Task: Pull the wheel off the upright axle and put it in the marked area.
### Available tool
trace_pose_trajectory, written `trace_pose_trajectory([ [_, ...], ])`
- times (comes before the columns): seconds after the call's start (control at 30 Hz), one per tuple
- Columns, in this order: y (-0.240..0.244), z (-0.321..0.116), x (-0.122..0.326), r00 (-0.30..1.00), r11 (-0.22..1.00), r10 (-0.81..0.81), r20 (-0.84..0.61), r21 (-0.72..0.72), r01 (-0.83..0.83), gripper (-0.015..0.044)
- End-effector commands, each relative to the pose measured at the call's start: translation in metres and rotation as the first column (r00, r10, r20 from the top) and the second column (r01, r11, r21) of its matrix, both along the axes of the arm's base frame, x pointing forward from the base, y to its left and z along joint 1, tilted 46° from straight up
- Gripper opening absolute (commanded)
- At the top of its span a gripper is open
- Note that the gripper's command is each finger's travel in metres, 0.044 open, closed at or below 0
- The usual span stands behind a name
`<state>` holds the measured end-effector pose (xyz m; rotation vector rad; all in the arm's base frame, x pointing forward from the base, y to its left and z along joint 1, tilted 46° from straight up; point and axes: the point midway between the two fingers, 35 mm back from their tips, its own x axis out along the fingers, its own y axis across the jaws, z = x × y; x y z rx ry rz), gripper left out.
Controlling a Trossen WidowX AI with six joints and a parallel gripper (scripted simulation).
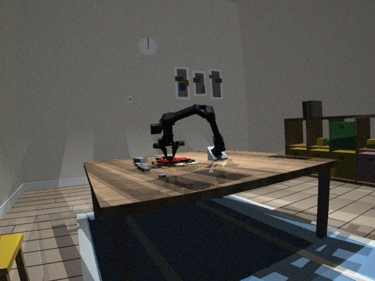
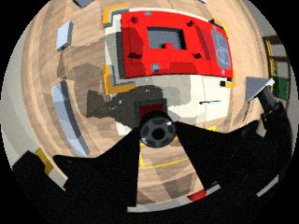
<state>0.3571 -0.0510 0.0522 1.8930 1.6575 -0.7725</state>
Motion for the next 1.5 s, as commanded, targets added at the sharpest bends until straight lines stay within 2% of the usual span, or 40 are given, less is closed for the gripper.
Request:
trace_pose_trajectory([
  [0.0,-0.004,0.002,0.000,1.000,1.000,-0.005,0.005,-0.005,0.005,0.0000],
  [1.47,-0.015,0.012,-0.002,1.000,1.000,-0.008,0.009,-0.005,0.008,0.0000],
])
